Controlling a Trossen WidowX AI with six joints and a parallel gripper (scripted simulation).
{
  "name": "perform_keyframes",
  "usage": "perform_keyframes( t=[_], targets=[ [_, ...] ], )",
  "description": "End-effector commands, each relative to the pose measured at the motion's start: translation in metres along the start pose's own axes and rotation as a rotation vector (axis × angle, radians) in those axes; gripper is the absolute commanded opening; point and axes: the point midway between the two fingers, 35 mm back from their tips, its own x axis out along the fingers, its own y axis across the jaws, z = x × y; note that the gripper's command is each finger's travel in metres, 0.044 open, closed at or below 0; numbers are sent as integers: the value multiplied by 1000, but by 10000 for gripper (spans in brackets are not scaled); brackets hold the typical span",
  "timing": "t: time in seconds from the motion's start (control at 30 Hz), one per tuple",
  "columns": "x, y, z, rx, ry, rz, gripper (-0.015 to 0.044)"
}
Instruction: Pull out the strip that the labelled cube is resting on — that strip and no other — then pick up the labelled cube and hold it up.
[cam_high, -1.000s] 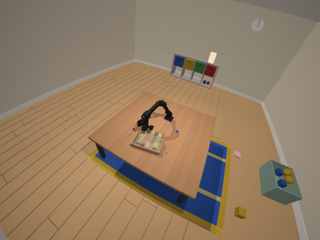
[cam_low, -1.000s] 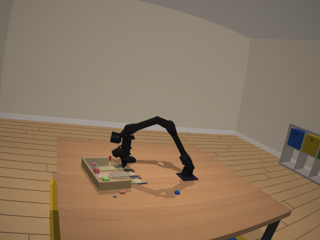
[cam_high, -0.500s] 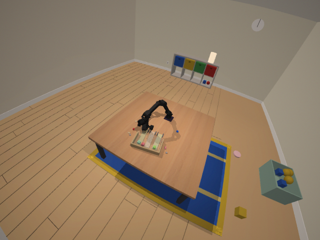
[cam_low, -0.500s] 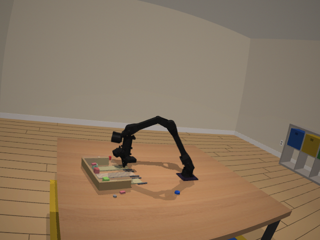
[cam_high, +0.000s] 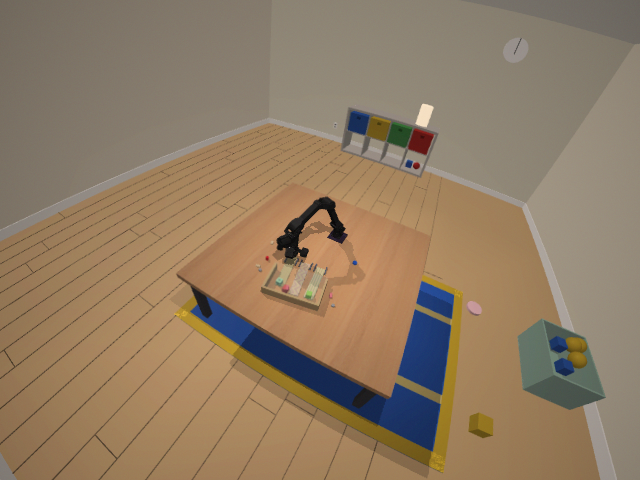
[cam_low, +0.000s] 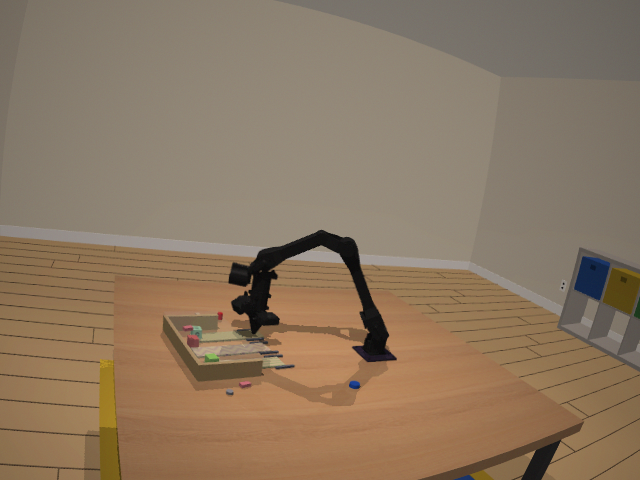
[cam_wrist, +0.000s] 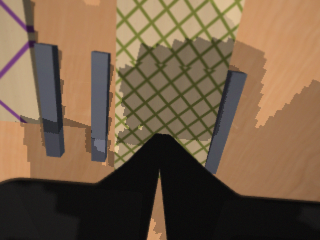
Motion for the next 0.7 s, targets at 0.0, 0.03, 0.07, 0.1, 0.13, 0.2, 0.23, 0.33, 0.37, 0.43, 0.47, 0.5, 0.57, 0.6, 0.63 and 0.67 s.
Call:
perform_keyframes(
  t=[0.0, 0.03, 0.07, 0.1, 0.13, 0.2, 0.23, 0.33, 0.37, 0.43, 0.47, 0.5, 0.57, 0.6, 0.63, 0.67],
  targets=[
    [4, 1, -10, 0, 16, 7, 0],
    [4, 1, -12, 0, 16, 7, 0],
    [4, 1, -13, 0, 16, 7, 0],
    [4, 1, -15, 0, 16, 7, 0],
    [4, 1, -16, 0, 16, 7, 0],
    [4, 1, -19, 0, 17, 7, 0],
    [4, 1, -20, 0, 17, 7, 0],
    [5, 1, -25, 0, 17, 7, 0],
    [5, 1, -27, 0, 17, 7, 0],
    [5, 1, -30, 0, 18, 7, 0],
    [5, 1, -32, 0, 18, 7, 0],
    [5, 1, -33, 0, 18, 7, 0],
    [5, 1, -37, 0, 18, 7, 0],
    [5, 1, -38, 0, 18, 7, 0],
    [5, 1, -40, 0, 18, 7, 0],
    [5, 1, -41, 0, 18, 7, 0]
  ],
)
